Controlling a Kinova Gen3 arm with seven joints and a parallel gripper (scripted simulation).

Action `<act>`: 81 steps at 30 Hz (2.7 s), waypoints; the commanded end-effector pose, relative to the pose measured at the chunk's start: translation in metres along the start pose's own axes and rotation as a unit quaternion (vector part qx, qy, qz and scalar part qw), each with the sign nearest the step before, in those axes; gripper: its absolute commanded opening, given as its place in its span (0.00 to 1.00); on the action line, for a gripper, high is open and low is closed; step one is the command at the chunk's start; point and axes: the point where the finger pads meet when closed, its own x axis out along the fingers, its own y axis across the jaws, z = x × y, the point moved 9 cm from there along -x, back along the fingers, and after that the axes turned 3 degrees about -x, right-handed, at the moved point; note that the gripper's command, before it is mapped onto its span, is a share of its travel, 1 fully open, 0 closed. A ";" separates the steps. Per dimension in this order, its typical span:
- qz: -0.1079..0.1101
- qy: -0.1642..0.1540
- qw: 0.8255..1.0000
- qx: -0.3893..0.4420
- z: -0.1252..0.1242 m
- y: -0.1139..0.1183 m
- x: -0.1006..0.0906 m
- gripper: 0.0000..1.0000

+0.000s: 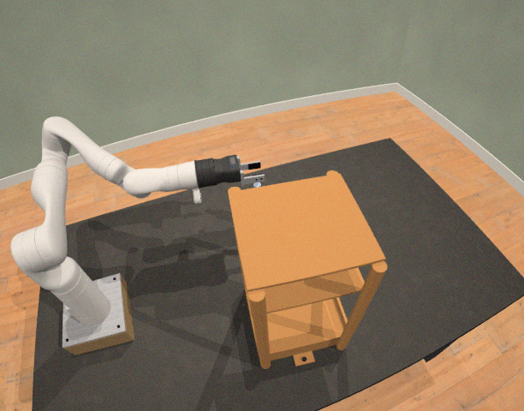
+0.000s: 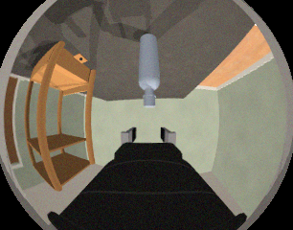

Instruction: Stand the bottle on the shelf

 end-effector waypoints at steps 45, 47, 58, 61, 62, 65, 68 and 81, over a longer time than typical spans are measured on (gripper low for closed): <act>0.004 -0.004 1.000 0.002 -0.118 0.009 0.001 1.00; 0.004 -0.004 1.000 0.002 -0.122 0.010 0.001 1.00; 0.004 -0.004 1.000 0.002 -0.134 0.010 0.002 1.00; 0.004 -0.004 1.000 0.002 -0.136 0.010 0.002 1.00; 0.004 -0.004 1.000 0.002 -0.137 0.010 0.002 1.00; 0.004 -0.004 1.000 0.001 -0.138 0.010 0.002 1.00; 0.004 -0.004 1.000 0.001 -0.139 0.010 0.002 1.00; 0.003 -0.005 1.000 0.001 -0.140 0.009 0.001 1.00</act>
